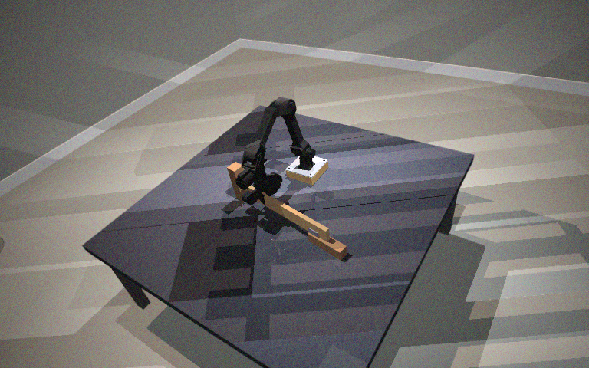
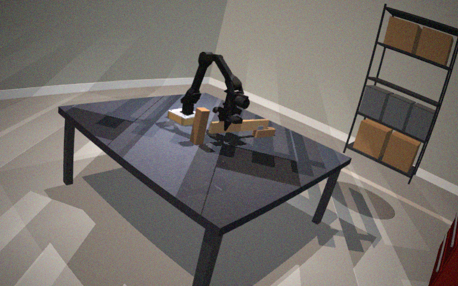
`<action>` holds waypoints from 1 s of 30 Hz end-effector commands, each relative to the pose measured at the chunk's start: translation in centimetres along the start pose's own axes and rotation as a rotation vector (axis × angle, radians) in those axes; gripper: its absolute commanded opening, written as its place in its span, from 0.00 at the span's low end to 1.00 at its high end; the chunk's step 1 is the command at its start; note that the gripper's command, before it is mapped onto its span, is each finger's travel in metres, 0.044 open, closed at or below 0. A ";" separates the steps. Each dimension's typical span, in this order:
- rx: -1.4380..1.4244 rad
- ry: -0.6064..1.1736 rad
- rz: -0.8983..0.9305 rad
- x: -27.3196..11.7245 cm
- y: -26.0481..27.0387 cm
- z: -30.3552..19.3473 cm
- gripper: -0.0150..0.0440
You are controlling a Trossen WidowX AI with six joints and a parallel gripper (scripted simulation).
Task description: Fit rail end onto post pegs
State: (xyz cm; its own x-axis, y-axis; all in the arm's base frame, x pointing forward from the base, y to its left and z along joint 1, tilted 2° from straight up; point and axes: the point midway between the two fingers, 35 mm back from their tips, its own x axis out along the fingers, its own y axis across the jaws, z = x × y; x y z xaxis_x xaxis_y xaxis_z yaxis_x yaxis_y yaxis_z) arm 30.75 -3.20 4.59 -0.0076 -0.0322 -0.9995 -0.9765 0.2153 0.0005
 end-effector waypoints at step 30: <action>0.004 -0.004 -0.002 -0.2 0.2 0.1 0.25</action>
State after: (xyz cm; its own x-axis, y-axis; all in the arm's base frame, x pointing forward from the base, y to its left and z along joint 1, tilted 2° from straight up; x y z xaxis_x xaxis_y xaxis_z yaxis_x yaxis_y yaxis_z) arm 30.53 -3.15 4.60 -0.0059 -0.0314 -0.9995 -0.9758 0.2185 -0.0011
